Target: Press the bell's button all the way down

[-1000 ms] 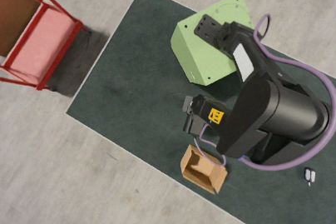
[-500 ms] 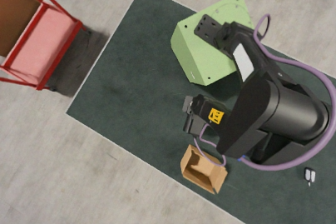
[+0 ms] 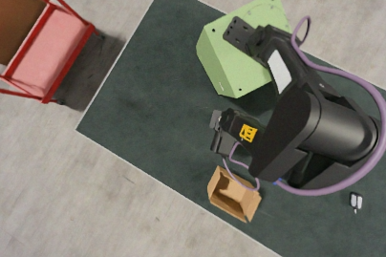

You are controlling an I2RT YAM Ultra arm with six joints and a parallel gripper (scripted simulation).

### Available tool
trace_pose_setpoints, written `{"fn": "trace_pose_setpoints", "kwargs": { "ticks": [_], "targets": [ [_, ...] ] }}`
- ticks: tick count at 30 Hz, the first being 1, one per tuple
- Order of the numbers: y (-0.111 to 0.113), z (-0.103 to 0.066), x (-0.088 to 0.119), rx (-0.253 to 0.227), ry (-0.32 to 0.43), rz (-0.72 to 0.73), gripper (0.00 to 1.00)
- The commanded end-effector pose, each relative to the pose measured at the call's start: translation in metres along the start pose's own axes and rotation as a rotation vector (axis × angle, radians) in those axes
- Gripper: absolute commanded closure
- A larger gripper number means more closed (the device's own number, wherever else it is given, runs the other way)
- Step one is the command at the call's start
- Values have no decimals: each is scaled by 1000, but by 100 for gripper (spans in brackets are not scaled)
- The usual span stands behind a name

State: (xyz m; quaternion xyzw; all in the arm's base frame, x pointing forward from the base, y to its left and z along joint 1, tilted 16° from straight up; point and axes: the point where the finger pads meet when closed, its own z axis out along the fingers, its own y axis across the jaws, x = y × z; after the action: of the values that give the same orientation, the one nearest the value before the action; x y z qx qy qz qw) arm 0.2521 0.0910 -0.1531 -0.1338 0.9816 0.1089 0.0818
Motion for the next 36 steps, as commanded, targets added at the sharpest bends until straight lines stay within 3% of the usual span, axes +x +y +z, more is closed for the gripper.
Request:
{"fn": "trace_pose_setpoints", "kwargs": {
  "ticks": [1, 18, 36],
  "targets": [
    [-3, -2, -19, 8, -51, 5, 100],
    [-3, -4, -3, 7, -28, 11, 100],
    [-3, -4, -3, 7, -27, 11, 100]
  ]
}}
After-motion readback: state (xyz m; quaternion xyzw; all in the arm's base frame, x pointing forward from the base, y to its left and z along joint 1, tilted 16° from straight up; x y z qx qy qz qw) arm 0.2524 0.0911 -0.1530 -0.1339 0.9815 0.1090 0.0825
